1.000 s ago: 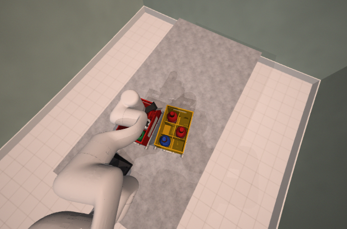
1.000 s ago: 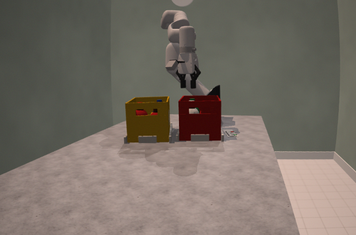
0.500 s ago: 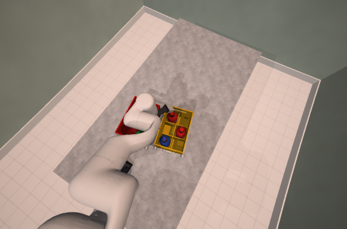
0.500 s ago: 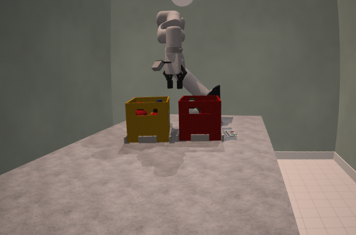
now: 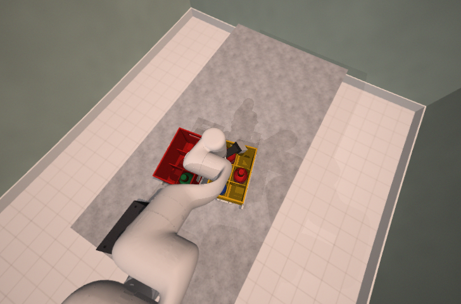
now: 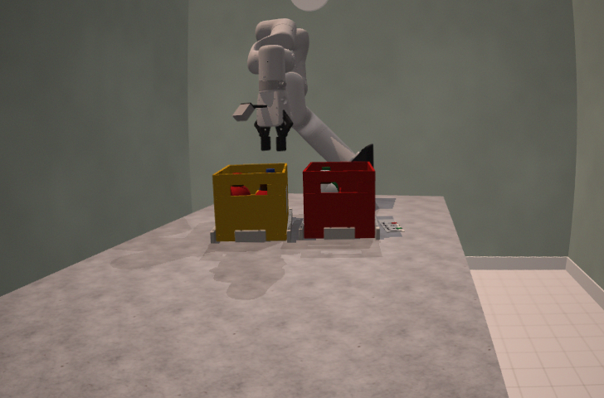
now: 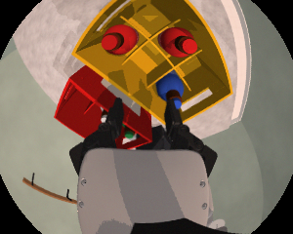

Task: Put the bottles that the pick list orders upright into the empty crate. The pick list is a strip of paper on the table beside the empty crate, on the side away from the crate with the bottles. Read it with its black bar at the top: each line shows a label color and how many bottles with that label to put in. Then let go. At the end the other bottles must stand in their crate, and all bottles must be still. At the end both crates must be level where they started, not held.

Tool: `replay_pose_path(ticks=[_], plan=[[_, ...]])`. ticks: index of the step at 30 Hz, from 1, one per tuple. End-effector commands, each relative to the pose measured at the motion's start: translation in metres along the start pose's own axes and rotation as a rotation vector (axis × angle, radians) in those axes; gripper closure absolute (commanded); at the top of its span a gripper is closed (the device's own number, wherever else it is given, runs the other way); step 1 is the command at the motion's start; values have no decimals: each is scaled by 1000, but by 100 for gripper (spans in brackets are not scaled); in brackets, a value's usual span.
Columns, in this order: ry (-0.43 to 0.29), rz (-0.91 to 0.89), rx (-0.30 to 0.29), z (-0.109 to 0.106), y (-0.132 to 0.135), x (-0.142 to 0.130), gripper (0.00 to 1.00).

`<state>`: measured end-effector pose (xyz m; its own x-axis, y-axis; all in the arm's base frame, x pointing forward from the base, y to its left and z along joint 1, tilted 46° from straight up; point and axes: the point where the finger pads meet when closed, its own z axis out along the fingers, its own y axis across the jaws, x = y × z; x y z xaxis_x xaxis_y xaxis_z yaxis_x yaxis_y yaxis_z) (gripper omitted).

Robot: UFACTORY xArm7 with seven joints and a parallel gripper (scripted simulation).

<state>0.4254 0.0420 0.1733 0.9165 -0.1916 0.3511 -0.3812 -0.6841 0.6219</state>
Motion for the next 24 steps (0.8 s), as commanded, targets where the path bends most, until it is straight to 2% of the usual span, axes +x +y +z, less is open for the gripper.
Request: replay_pose_path(ticks=[1,19,24], plan=[[3,-2,3,-2,14,18,35],[4,-2,3,-2,68,77,35],[4,-2,3,-2,68,77,35]])
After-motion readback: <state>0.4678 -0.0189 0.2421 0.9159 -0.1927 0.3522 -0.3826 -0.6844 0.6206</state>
